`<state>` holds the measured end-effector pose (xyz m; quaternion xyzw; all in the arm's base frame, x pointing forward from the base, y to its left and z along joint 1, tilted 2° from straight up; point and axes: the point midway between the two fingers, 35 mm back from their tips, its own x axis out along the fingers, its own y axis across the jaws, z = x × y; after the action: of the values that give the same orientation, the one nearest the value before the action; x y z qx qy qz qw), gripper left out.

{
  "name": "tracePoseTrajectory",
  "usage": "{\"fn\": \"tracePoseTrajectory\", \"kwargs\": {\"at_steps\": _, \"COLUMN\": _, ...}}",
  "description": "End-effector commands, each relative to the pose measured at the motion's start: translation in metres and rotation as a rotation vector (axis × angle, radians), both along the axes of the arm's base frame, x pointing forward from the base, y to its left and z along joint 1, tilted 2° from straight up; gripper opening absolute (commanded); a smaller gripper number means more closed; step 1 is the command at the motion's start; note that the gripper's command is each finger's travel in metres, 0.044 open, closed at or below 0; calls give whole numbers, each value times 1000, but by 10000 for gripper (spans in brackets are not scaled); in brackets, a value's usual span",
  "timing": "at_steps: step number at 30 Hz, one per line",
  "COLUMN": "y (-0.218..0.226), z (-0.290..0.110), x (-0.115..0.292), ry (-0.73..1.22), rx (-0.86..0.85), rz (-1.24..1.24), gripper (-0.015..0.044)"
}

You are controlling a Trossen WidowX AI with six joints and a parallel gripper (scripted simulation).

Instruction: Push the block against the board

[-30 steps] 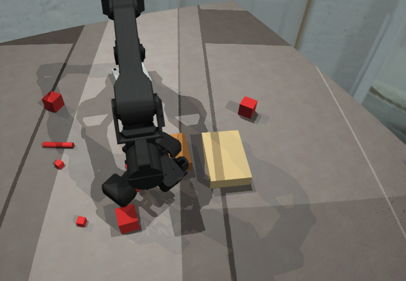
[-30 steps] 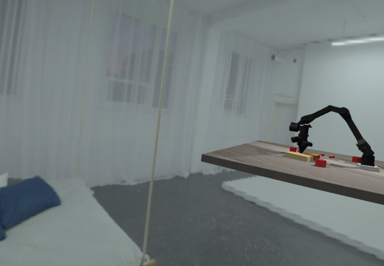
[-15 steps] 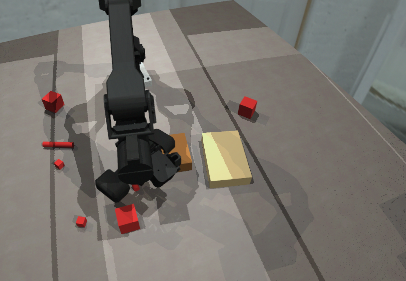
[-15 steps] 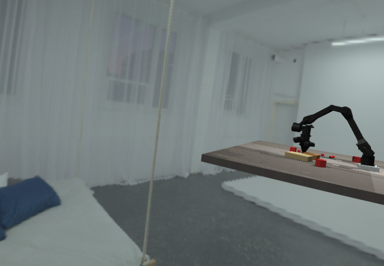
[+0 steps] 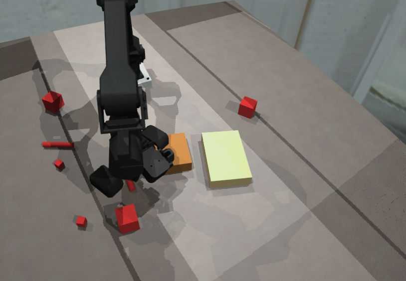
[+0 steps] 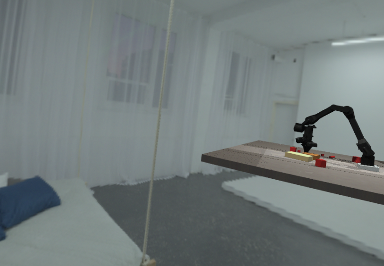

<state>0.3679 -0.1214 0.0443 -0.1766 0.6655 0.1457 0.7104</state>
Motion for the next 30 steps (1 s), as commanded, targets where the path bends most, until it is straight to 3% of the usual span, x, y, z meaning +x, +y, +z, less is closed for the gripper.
{"fn": "tracePoseTrajectory", "kwargs": {"at_steps": 1, "y": -1, "z": -2, "x": -5, "ry": 4, "rx": 5, "rz": 5, "gripper": 0}}
{"fn": "tracePoseTrajectory", "kwargs": {"at_steps": 30, "y": -11, "z": -5, "x": -31, "ry": 6, "rx": 4, "rz": 5, "gripper": 0}}
